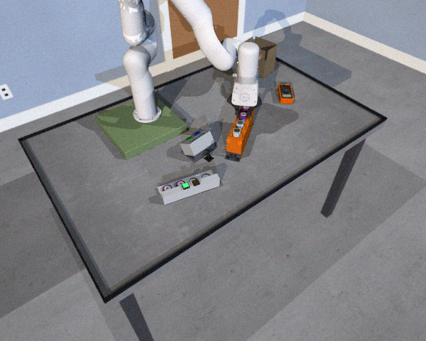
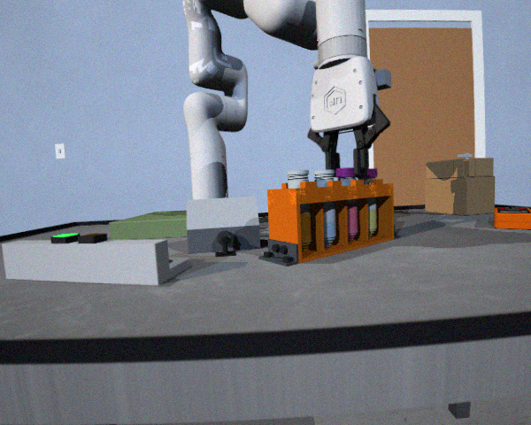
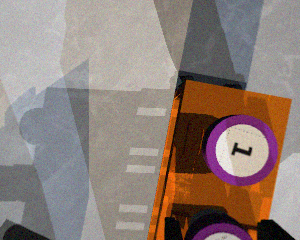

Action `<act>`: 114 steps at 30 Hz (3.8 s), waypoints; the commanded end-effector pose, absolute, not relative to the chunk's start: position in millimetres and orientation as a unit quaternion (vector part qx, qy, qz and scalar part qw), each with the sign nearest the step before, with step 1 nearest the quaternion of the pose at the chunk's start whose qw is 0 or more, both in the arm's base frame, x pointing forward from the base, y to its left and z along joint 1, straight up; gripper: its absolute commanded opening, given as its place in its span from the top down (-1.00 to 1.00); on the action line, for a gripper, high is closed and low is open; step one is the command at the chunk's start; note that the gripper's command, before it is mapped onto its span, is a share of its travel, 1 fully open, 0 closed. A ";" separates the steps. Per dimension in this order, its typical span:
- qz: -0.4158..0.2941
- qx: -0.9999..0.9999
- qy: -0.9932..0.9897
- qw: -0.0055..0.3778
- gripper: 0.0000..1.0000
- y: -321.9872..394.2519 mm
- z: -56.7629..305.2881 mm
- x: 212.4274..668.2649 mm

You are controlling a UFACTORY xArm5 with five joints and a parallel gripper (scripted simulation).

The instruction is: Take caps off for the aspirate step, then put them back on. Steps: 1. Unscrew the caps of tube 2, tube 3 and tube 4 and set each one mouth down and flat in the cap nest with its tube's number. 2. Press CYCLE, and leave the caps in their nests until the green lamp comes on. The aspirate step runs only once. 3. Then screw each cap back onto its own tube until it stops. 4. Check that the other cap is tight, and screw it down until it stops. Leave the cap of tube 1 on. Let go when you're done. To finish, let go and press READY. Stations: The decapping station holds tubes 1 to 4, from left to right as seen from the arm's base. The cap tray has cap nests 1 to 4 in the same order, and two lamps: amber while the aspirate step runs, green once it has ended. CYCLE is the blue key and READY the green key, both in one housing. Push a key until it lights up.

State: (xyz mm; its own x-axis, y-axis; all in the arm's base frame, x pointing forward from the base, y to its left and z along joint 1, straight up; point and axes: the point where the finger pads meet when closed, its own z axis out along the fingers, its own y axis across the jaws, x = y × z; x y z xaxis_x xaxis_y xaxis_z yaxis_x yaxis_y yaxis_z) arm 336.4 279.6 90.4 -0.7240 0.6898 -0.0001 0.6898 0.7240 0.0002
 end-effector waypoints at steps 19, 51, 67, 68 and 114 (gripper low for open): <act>0.002 0.074 0.997 0.001 0.08 280.3 91.7 337.4; 0.002 0.430 0.903 0.000 1.00 280.3 91.0 337.4; 0.002 0.710 0.705 -0.001 1.00 280.3 90.4 337.4; 0.002 0.710 0.705 -0.001 1.00 280.3 90.4 337.4; 0.002 0.340 0.940 0.000 0.08 280.3 90.8 337.4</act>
State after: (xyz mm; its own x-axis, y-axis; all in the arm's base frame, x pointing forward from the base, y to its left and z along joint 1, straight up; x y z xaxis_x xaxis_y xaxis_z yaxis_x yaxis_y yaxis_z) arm 336.4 279.6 89.5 -0.5968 0.8024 0.0000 0.8024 0.5968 0.0002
